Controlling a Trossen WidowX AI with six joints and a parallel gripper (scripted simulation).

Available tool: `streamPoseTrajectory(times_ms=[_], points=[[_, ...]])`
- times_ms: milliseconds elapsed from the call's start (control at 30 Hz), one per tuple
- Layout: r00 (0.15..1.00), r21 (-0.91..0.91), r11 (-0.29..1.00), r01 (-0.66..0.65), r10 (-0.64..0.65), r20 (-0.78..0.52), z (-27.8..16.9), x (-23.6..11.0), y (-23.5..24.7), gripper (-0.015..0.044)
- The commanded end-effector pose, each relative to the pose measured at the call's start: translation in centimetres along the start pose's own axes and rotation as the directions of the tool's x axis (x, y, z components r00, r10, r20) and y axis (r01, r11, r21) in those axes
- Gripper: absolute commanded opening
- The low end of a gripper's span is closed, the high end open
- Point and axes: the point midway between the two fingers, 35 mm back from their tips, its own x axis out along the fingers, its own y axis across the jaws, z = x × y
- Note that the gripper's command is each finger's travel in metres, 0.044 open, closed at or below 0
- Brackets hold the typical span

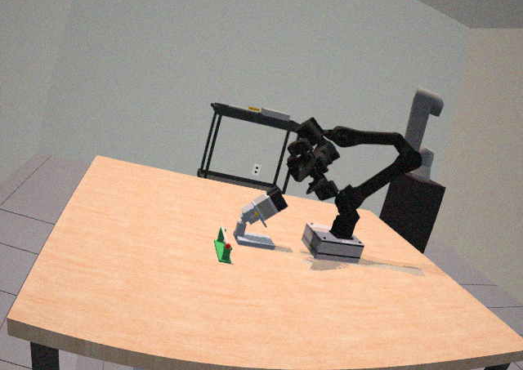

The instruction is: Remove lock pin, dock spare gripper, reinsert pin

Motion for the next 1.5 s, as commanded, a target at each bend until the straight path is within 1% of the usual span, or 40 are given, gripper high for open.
streamPoseTrajectory(times_ms=[0, 67, 167, 267, 333, 400, 500, 600, 667, 733, 833, 933, 1000, 1100, 1133, 1167, 1467], points=[[1.0, -0.005, 1.0, 0.012, -0.012, 0.014, -0.2, 0.5, 0.1, 0.018], [0.998, -0.081, 0.995, 0.06, -0.057, 0.04, 0.0, 1.1, 0.3, 0.018], [0.987, -0.254, 0.956, 0.147, -0.125, 0.099, 0.6, 1.4, 1.8, 0.018], [0.968, -0.417, 0.875, 0.244, -0.195, 0.157, 1.3, 1.9, 3.1, 0.018], [0.949, -0.519, 0.795, 0.313, -0.245, 0.197, 1.9, 2.3, 4.2, 0.018], [0.922, -0.623, 0.68, 0.387, -0.301, 0.245, 2.6, 3.1, 5.4, 0.018], [0.871, -0.745, 0.471, 0.473, -0.379, 0.313, 3.8, 4.5, 7.0, 0.018], [0.822, -0.816, 0.275, 0.508, -0.436, 0.365, 4.7, 5.5, 7.9, 0.018], [0.772, -0.858, 0.083, 0.507, -0.486, 0.409, 5.3, 6.4, 8.4, 0.018], [0.713, -0.875, -0.12, 0.468, -0.534, 0.455, 6.0, 7.4, 8.7, 0.018], [0.615, -0.851, -0.403, 0.336, -0.591, 0.522, 6.9, 9.1, 9.1, 0.018], [0.511, -0.774, -0.619, 0.134, -0.626, 0.589, 7.9, 10.6, 9.6, 0.018], [0.441, -0.7, -0.714, -0.028, -0.637, 0.633, 8.6, 11.5, 9.9, 0.018], [0.331, -0.565, -0.769, -0.298, -0.639, 0.695, 10.0, 12.6, 10.4, 0.018], [0.302, -0.528, -0.765, -0.369, -0.636, 0.71, 10.3, 12.8, 10.6, 0.018], [0.285, -0.506, -0.758, -0.411, -0.634, 0.719, 10.5, 13.0, 10.6, 0.018], [0.279, -0.499, -0.755, -0.425, -0.634, 0.721, 9.9, 13.0, 10.0, 0.018]])
